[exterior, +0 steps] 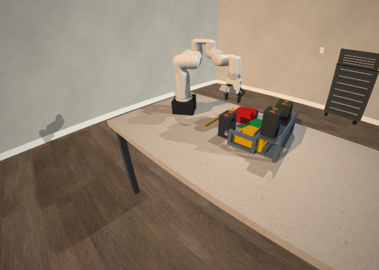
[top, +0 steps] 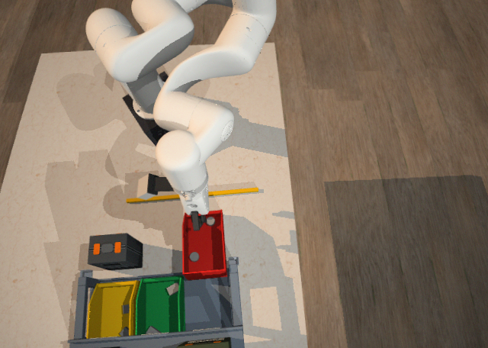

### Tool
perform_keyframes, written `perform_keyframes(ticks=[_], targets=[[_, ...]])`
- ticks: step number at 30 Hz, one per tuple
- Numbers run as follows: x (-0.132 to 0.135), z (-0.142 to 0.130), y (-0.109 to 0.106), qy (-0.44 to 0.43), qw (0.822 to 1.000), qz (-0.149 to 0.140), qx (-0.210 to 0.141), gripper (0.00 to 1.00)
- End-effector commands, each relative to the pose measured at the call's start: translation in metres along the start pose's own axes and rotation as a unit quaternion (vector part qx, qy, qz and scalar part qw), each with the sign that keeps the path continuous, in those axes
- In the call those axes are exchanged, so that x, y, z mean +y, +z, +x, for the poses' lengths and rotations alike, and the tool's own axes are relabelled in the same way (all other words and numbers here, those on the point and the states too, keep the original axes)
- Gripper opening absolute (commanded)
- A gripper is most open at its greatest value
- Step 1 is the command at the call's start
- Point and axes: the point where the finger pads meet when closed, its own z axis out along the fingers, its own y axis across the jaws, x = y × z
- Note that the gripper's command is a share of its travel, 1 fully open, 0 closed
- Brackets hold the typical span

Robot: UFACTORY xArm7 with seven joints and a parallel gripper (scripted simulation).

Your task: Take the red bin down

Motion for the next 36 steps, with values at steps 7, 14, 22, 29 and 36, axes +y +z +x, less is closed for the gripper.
perform_keyframes(ticks=[7,14,22,29,36], targets=[[-0.0007,-0.0006,0.0069,0.0,1.0,0.001,-0.001,1.0],[-0.0007,-0.0006,0.0069,0.0,1.0,0.001,-0.001,1.0],[-0.0007,-0.0005,0.0123,0.0,1.0,0.001,-0.001,1.0],[-0.0007,-0.0005,0.0123,0.0,1.0,0.001,-0.001,1.0],[-0.0007,-0.0005,0.015,0.0,1.0,0.001,-0.001,1.0]])
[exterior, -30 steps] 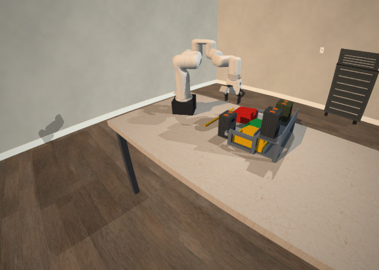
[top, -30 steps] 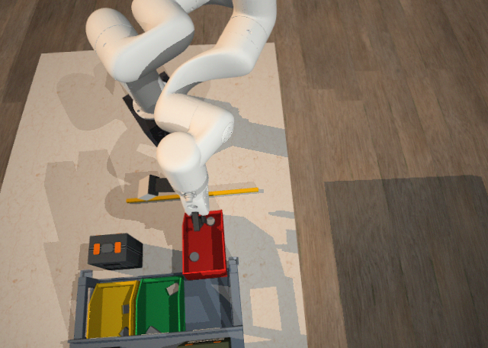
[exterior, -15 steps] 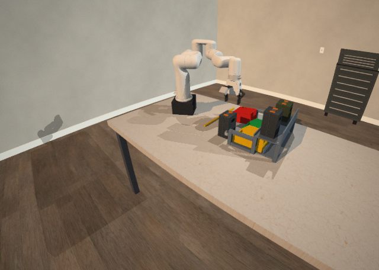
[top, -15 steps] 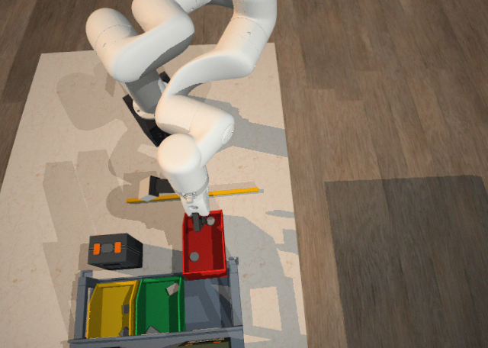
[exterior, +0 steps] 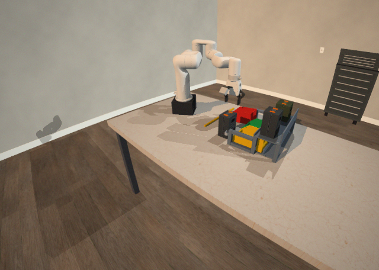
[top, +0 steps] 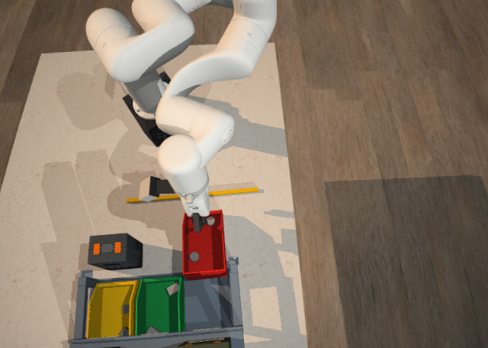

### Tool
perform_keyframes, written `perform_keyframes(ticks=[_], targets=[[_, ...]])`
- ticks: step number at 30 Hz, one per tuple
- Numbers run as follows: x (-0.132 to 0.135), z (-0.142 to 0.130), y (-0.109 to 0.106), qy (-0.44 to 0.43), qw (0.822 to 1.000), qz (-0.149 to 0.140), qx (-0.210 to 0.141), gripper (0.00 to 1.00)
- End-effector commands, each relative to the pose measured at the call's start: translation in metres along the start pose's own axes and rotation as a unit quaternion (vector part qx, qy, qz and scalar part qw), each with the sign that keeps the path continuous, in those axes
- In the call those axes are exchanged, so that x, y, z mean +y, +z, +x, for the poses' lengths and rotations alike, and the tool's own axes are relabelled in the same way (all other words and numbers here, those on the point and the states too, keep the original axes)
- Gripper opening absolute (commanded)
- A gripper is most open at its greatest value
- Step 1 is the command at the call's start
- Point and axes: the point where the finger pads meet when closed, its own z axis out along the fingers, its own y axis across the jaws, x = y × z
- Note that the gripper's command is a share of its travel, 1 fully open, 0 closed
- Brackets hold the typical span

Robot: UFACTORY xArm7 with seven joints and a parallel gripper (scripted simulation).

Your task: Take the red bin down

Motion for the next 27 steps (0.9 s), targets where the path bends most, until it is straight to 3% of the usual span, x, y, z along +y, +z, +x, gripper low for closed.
perform_keyframes(ticks=[1,12,13,27], targets=[[-0.0007,-0.0004,0.0009,0.0,1.0,0.001,-0.001,1.0],[-0.0007,-0.0004,0.0009,0.0,1.0,0.001,-0.001,1.0],[-0.0007,-0.0004,0.0009,0.0,1.0,0.001,-0.001,0.33],[-0.0007,-0.0004,0.0009,0.0,1.0,0.001,-0.001,0.33]])
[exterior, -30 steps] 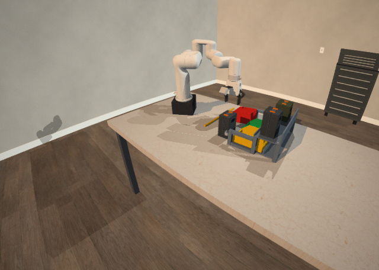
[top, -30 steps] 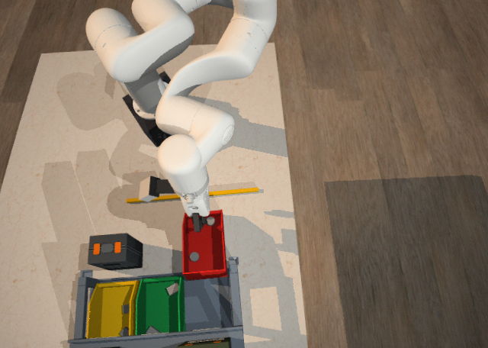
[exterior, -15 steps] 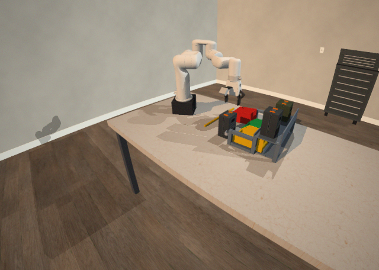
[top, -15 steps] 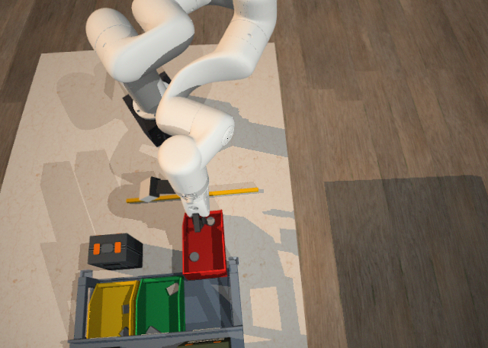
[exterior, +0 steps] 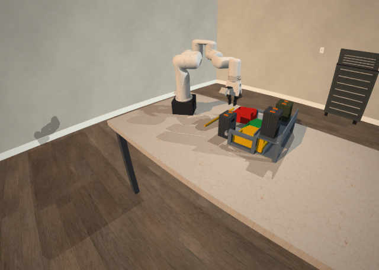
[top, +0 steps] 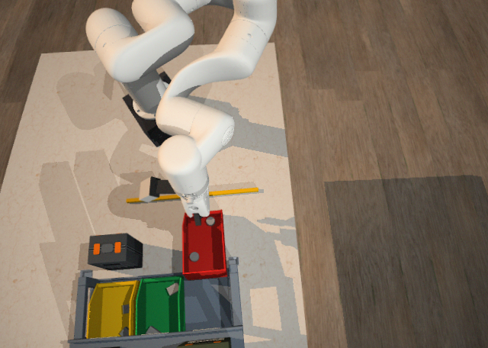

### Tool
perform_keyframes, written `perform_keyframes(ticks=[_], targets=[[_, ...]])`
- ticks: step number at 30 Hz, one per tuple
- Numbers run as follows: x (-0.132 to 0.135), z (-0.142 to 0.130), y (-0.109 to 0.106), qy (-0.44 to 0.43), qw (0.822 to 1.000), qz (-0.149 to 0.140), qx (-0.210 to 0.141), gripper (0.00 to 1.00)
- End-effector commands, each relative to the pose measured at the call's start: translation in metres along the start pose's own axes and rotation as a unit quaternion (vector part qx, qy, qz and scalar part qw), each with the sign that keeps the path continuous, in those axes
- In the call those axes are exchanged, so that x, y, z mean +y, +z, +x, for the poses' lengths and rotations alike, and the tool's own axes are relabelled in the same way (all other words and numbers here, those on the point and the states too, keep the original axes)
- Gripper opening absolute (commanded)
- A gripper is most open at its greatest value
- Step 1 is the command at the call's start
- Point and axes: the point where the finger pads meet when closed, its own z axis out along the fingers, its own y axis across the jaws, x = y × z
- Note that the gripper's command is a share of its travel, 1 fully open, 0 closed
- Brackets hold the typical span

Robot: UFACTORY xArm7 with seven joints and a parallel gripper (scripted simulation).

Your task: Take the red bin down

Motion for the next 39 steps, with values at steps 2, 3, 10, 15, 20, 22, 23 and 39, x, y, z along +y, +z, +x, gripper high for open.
perform_keyframes(ticks=[2,3,10,15,20,22,23,39], targets=[[-0.001,0.0,-0.001,0.0,1.0,0.001,-0.001,0.33],[-0.008,0.0,-0.003,0.0,1.0,0.001,-0.001,0.33],[-0.039,0.0,-0.012,0.0,1.0,0.001,-0.001,0.33],[-0.039,0.0,-0.012,0.0,1.0,0.001,-0.001,0.33],[-0.046,0.0,-0.015,0.0,1.0,0.002,-0.001,0.33],[-0.061,0.0,-0.019,0.0,1.0,0.002,-0.001,0.33],[-0.069,0.0,-0.021,0.0,1.0,0.002,-0.001,0.33],[-0.098,0.0,-0.03,0.0,1.0,0.002,-0.001,0.33]])
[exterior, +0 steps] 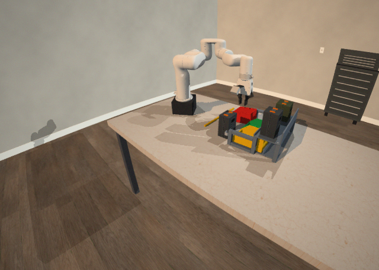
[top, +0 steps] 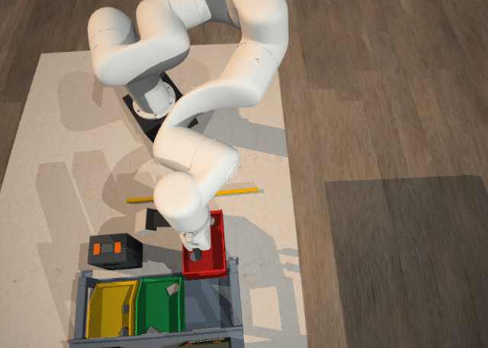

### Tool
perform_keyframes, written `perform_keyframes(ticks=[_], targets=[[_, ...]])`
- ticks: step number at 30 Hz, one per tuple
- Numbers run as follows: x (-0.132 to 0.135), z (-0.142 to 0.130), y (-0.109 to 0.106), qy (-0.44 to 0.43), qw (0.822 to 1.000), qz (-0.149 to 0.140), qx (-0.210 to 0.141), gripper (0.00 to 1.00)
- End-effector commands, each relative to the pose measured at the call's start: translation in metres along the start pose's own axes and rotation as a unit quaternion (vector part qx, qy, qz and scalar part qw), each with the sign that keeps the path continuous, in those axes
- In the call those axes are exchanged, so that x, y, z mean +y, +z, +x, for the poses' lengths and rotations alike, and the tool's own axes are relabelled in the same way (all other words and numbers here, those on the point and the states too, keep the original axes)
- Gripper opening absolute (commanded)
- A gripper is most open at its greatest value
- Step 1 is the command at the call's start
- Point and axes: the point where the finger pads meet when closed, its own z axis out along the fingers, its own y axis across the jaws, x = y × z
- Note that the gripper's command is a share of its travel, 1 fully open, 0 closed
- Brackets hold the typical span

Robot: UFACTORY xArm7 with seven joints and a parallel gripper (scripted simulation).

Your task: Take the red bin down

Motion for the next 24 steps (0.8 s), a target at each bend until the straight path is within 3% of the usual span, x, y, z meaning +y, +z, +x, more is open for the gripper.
perform_keyframes(ticks=[1,14,19,24], targets=[[-0.029,0.0,-0.01,0.0,1.0,0.002,-0.001,0.33],[-0.037,0.0,-0.012,0.0,1.0,0.002,-0.001,0.33],[-0.088,0.0,-0.028,0.0,1.0,0.002,-0.001,0.33],[-0.088,0.0,-0.028,0.0,1.0,0.002,-0.001,0.33]])
